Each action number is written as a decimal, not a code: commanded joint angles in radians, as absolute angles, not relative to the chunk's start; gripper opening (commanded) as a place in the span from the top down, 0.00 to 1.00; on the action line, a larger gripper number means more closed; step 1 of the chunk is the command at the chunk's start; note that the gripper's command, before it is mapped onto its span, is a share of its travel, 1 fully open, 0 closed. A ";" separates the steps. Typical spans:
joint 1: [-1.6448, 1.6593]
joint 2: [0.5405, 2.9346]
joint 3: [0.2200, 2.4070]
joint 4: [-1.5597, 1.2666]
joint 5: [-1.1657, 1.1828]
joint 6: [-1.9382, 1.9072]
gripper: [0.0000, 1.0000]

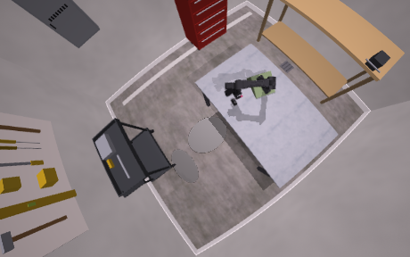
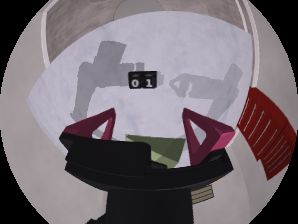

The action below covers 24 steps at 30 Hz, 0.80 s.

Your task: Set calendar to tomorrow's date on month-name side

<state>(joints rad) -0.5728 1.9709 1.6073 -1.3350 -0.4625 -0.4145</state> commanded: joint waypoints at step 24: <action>-0.541 1.974 1.520 -1.220 -0.467 0.442 0.00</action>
<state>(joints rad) -0.5400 1.9774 1.5242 -1.2438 -0.4664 0.2974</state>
